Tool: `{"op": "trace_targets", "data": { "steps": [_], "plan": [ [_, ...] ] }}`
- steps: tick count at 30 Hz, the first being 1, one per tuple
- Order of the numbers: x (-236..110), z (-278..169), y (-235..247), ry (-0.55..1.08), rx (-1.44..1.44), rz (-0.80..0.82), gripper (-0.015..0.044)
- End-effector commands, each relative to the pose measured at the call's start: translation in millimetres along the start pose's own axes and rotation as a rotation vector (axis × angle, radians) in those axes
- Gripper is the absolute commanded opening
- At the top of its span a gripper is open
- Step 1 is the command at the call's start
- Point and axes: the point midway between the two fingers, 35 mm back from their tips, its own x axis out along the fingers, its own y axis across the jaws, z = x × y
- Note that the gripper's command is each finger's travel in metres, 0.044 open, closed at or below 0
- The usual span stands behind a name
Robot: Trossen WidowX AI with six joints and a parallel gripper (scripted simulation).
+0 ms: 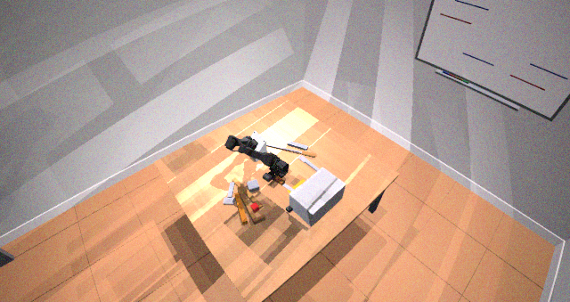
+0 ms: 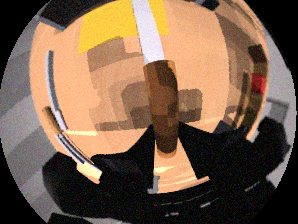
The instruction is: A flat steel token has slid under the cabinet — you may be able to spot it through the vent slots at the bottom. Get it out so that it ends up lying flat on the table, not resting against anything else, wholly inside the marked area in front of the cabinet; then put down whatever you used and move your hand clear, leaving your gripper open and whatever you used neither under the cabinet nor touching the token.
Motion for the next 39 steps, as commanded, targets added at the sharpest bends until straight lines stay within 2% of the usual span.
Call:
{"op": "trace_targets", "data": {
  "steps": [1, 39],
  "plan": [
    [1, -8, 0, 0.006, -0.003, 0.0, 0.0],
    [1, -52, -1, 0.008, -0.005, 0.0, 0.0]
  ]
}}
